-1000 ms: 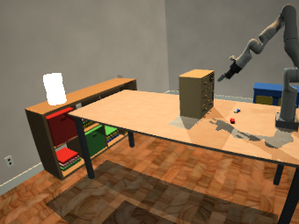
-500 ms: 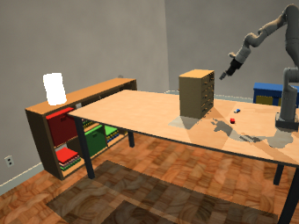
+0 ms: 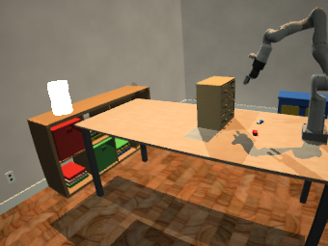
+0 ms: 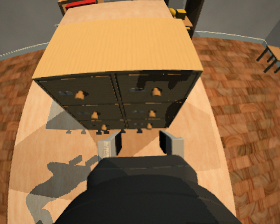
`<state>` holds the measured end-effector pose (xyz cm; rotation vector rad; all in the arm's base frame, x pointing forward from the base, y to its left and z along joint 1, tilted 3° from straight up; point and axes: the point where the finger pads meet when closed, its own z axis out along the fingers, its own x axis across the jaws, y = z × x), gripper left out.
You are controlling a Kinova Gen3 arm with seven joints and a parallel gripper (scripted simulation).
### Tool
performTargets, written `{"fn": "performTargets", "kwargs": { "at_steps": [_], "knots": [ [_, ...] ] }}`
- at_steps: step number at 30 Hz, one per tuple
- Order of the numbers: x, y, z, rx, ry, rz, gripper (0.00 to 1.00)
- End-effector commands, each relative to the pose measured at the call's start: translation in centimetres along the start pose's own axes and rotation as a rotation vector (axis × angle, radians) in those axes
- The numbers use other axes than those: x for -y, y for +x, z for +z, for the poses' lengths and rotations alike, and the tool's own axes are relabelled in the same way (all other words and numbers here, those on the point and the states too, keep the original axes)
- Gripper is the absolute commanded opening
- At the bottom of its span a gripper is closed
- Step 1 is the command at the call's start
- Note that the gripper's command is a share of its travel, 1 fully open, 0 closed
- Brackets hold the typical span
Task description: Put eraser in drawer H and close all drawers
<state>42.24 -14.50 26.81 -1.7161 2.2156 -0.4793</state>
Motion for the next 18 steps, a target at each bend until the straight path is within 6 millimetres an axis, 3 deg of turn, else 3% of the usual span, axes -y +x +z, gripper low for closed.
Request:
{"fn": "performTargets", "kwargs": {
  "at_steps": [1, 18],
  "knots": [
    [0.6, -0.3, -0.6, 0.009, -0.021, 0.0, 1.0],
    [0.0, -0.3, -3.5, 0.009, -0.236, 0.0, 1.0]
  ]
}}
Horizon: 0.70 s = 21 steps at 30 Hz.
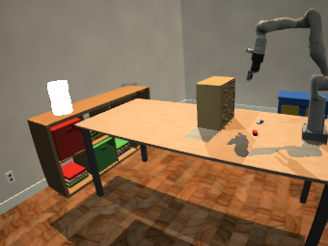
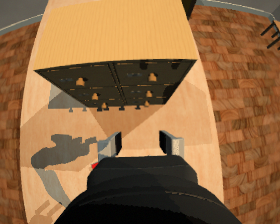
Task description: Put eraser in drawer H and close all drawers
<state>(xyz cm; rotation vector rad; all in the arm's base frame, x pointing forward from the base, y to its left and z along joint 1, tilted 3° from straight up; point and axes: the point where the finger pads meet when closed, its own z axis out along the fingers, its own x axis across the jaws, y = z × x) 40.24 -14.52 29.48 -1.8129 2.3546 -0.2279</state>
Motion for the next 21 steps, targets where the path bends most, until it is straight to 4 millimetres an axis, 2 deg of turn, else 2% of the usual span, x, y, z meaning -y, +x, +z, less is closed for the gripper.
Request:
{"fn": "performTargets", "kwargs": {
  "at_steps": [1, 21],
  "knots": [
    [0.4, -0.7, -0.5, 0.006, -0.017, -0.011, 1.0],
    [-0.4, -0.7, -2.3, 0.006, -0.154, -0.011, 1.0]
  ]
}}
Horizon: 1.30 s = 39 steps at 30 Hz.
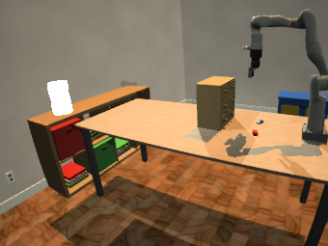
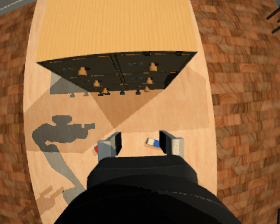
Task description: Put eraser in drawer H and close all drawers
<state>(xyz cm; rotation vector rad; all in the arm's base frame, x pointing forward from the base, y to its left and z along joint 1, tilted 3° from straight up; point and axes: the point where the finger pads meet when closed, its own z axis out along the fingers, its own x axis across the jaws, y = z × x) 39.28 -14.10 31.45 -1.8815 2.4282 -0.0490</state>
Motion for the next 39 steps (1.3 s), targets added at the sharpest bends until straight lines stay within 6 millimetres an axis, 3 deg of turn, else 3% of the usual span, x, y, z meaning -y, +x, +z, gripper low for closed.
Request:
{"fn": "performTargets", "kwargs": {
  "at_steps": [1, 39],
  "knots": [
    [0.18, -0.46, -0.21, 0.004, -0.006, -0.008, 1.0],
    [-0.01, -0.46, -0.51, 0.004, -0.03, -0.009, 1.0]
  ]
}}
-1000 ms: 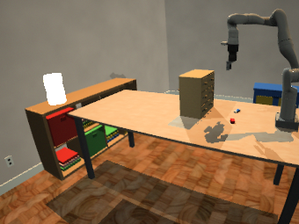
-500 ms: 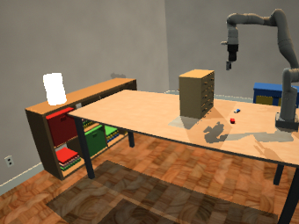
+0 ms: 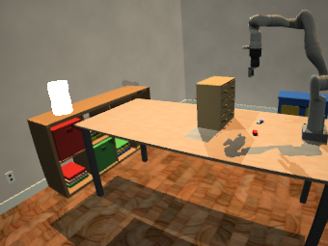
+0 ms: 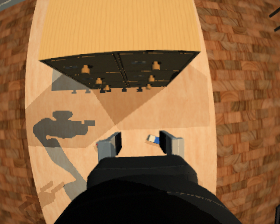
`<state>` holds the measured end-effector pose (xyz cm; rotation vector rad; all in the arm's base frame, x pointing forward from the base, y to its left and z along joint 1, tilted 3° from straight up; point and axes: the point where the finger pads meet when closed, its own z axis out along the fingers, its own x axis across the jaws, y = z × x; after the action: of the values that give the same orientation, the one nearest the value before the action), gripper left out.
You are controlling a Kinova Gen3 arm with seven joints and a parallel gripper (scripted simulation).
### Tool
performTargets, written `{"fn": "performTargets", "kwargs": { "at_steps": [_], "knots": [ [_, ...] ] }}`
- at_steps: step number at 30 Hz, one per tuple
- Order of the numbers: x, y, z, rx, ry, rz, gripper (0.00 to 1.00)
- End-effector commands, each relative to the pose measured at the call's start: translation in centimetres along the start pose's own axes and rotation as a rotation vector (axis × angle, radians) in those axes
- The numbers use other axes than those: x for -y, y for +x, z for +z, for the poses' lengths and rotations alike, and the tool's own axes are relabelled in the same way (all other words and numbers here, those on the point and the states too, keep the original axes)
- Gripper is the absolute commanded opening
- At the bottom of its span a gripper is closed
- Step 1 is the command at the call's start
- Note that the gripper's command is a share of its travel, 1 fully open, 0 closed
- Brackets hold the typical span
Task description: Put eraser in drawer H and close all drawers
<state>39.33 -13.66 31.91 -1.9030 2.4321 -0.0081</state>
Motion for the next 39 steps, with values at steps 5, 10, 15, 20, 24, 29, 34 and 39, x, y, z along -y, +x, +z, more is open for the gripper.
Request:
{"fn": "performTargets", "kwargs": {
  "at_steps": [5, 10, 15, 20, 24, 29, 34, 39],
  "knots": [
    [-0.1, 0.1, -0.2, 0.0, 0.001, 0.0, 1.0],
    [-0.9, 0.6, -1.5, 0.0, 0.001, 0.0, 1.0],
    [-2.4, 1.7, -3.8, 0.0, 0.001, 0.0, 1.0],
    [-3.6, 2.5, -5.8, 0.0, 0.001, 0.0, 1.0],
    [-4.3, 3.1, -6.9, 0.0, 0.001, 0.0, 1.0],
    [-5.0, 3.6, -8.0, 0.0, 0.001, 0.0, 1.0],
    [-5.1, 3.6, -8.1, 0.0, 0.001, 0.0, 1.0],
    [-5.1, 3.6, -8.1, 0.0, 0.006, 0.0, 1.0]
  ]
}}
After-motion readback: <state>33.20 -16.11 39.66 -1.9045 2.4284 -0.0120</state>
